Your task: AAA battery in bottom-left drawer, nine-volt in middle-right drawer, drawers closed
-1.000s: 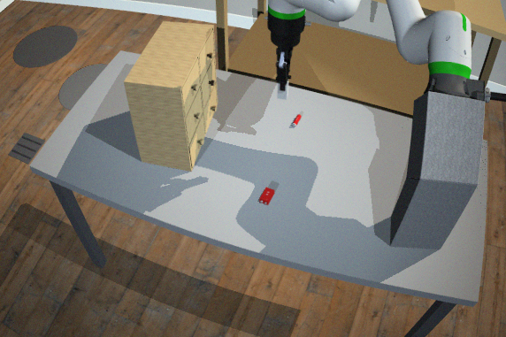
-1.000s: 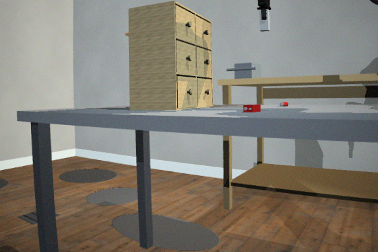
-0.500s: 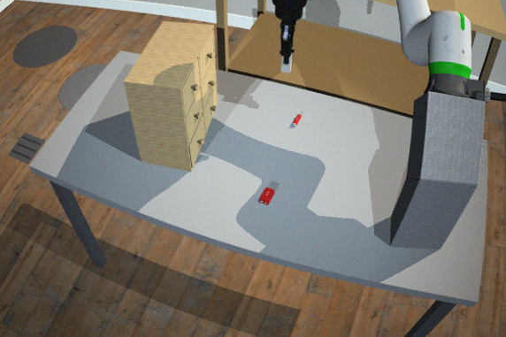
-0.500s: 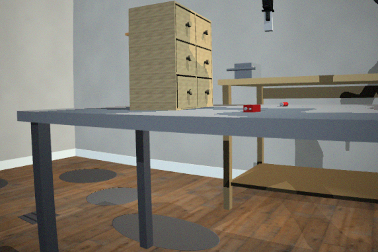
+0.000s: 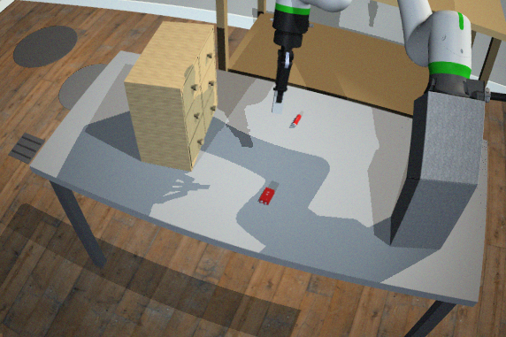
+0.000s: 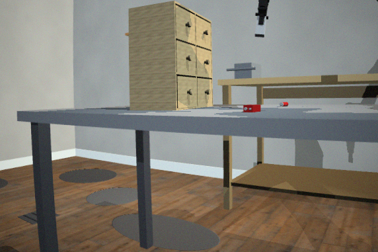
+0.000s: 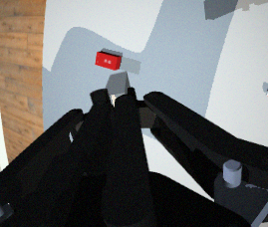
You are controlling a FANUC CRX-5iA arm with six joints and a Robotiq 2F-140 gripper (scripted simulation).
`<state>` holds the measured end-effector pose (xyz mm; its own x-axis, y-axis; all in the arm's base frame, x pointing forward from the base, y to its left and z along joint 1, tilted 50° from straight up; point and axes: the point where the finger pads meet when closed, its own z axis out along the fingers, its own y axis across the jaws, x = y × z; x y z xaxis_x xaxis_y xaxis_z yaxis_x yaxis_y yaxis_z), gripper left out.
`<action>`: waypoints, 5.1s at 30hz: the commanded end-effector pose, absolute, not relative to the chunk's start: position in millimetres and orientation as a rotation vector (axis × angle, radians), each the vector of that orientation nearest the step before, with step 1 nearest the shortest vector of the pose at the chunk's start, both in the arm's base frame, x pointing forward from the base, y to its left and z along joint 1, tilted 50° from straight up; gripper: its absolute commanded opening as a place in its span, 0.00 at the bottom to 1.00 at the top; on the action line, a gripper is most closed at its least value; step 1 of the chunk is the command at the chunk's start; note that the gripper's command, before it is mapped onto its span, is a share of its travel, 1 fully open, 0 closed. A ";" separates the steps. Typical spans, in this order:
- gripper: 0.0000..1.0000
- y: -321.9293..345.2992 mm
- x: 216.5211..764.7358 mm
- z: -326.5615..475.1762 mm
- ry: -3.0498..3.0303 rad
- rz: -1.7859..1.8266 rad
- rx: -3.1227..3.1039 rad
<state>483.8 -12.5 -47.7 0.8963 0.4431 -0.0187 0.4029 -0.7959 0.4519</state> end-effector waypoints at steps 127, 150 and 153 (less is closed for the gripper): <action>0.20 -111.7 678.7 11.5 0.861 1.535 1.877; 0.20 -106.6 699.3 12.3 0.861 1.535 1.877; 0.20 -105.4 704.2 12.5 0.861 1.535 1.877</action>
<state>701.5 -106.2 12.3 0.1380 0.7709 0.6218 0.1291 -0.6364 0.7605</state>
